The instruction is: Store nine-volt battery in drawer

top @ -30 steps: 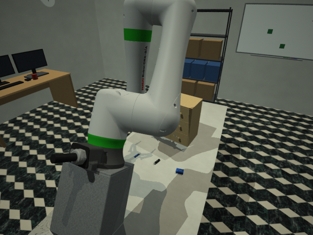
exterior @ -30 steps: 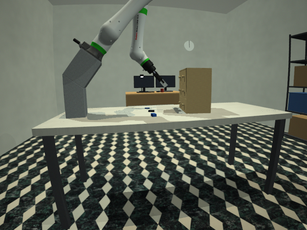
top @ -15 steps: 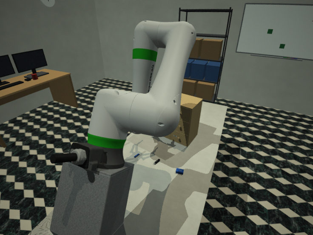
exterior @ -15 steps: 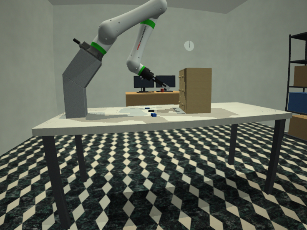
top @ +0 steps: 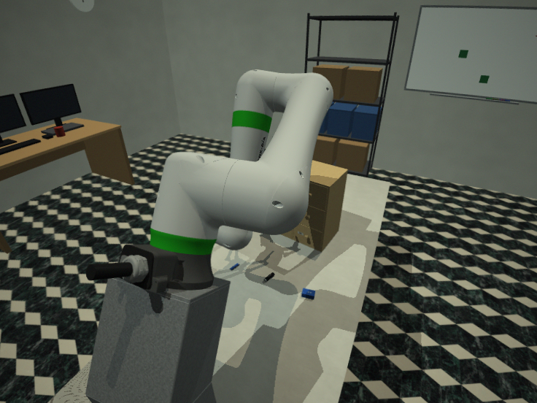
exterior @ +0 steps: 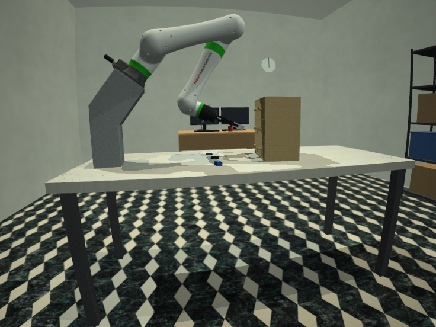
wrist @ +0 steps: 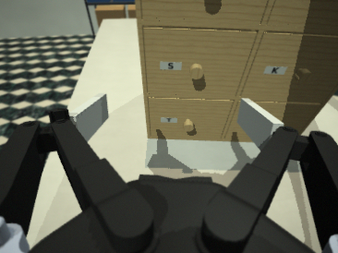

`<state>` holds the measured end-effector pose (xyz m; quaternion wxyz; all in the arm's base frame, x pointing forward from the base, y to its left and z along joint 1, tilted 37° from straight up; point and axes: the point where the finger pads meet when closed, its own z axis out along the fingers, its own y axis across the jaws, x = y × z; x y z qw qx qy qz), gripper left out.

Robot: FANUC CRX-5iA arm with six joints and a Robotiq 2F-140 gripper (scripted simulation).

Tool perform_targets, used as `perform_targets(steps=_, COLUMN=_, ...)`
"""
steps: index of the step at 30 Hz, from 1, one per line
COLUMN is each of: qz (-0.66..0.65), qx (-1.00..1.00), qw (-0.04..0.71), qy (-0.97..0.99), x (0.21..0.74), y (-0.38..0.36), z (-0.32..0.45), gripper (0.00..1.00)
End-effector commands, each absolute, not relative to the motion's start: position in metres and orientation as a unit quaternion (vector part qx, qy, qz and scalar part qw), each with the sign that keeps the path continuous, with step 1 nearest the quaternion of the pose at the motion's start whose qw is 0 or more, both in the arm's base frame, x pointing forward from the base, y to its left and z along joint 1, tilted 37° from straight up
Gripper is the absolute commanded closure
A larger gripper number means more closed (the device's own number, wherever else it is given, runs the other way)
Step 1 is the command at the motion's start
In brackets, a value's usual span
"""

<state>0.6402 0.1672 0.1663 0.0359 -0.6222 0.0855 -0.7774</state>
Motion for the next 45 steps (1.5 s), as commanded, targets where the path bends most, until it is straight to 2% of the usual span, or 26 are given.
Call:
perform_targets(steps=1, qz=-0.785, qx=-0.612, qw=0.035, qy=0.087, x=0.644, y=0.167, z=0.166, gripper=0.00)
perform_targets(steps=45, qz=-0.794, qx=-0.601, qw=0.033, qy=0.087, x=0.657, y=0.169, z=0.151, gripper=0.00)
